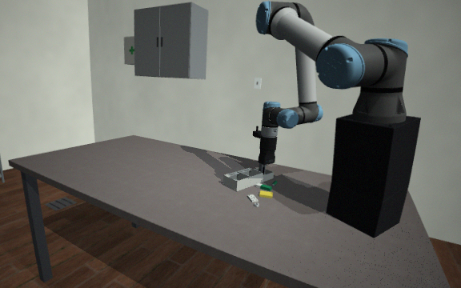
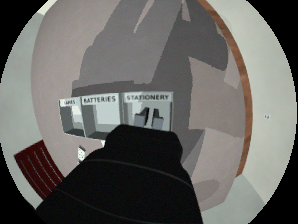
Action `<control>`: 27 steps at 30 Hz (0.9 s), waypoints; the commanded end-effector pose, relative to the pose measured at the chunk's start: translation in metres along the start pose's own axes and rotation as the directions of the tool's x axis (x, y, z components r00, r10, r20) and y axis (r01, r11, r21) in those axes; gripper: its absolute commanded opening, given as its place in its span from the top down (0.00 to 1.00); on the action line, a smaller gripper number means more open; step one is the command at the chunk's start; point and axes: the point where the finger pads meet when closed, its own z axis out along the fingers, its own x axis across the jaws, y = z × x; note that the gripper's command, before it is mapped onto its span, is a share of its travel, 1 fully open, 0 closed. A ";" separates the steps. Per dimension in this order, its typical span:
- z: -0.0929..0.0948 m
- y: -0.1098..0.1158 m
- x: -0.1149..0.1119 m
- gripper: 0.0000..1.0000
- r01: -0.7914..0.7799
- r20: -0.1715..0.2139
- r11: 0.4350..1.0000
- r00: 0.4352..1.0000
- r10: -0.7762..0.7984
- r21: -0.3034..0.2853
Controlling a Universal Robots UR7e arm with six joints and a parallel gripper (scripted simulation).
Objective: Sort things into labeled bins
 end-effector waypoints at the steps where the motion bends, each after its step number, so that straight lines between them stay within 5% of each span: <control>1: -0.001 -0.001 0.000 0.69 0.000 0.000 1.000 1.000 0.000 0.001; 27: -0.015 -0.001 0.000 0.69 0.000 0.000 1.000 1.000 0.000 0.002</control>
